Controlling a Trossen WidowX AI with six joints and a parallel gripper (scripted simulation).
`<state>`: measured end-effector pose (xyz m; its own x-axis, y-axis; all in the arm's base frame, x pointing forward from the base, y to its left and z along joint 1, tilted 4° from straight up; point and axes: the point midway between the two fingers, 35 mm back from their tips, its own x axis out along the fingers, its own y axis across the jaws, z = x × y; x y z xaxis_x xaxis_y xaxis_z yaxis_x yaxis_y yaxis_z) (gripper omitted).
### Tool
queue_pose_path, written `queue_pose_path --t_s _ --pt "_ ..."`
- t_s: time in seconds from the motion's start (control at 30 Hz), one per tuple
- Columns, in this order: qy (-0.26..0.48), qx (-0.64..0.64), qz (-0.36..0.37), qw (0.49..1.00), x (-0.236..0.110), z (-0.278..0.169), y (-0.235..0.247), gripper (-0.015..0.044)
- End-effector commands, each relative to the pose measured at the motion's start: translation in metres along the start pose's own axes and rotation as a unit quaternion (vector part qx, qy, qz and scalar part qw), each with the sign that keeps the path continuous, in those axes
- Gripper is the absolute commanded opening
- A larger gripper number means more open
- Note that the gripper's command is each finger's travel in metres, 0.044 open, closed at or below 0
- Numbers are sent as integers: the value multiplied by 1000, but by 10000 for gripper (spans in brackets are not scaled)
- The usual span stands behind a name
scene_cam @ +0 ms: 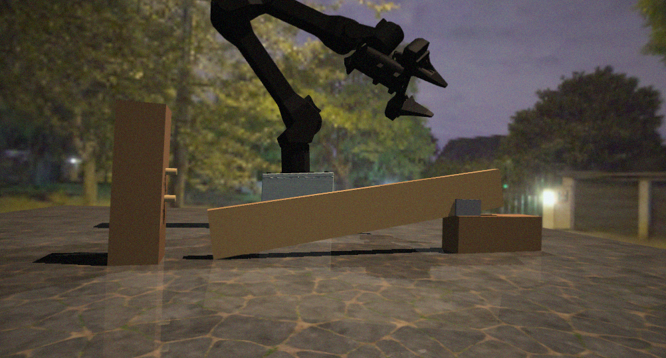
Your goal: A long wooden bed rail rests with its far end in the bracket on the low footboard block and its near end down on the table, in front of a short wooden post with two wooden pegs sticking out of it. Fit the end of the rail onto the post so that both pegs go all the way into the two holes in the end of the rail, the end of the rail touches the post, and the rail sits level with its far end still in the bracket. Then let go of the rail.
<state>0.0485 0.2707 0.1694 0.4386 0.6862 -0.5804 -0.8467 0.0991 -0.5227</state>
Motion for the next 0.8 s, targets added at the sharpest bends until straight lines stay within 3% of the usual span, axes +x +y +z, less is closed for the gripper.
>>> queue_pose_path --t_s 0.0,0.4,0.77 --pt "3 -2 -1 1000 1 -1 -1 426" --pt "231 -79 -5 970 51 -102 -88 440" --pt "380 -69 95 917 41 -226 -140 440"
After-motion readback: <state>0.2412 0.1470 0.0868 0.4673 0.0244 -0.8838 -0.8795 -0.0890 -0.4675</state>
